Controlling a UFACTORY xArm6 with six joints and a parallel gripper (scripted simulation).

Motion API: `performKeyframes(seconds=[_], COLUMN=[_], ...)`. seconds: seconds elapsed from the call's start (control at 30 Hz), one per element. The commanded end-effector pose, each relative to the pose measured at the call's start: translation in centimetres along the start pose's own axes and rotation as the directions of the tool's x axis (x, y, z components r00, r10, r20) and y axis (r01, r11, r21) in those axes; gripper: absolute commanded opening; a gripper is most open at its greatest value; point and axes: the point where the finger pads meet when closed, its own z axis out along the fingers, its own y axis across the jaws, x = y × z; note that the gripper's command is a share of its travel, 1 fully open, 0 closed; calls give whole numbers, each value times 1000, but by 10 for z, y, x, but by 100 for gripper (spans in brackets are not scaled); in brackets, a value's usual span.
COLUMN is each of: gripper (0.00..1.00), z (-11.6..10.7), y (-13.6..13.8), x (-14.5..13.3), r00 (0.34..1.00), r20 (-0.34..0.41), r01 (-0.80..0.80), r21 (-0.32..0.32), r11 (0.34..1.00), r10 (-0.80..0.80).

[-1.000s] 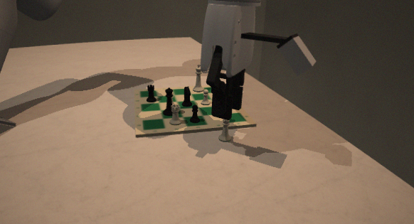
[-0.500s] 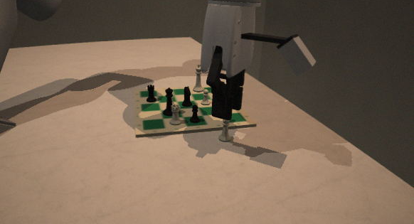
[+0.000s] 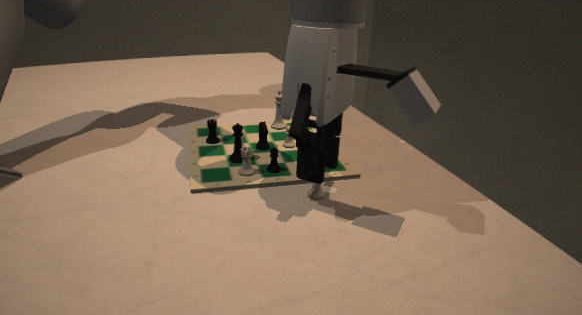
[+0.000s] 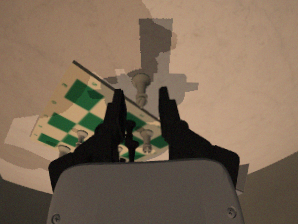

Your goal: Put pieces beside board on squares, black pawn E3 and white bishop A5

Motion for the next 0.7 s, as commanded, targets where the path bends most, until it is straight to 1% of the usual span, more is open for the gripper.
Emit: performKeyframes(seconds=[0.0, 0.27, 0.67], gripper=[37, 37, 37], z=[11, 17, 17], y=[-1, -1, -1], x=[2, 2, 2], r00=[1000, 1000, 1000], r20=[-4, -4, -4], r01=[1, 1, 1], r21=[1, 1, 1], r11=[1000, 1000, 1000], r10=[-1, -1, -1])
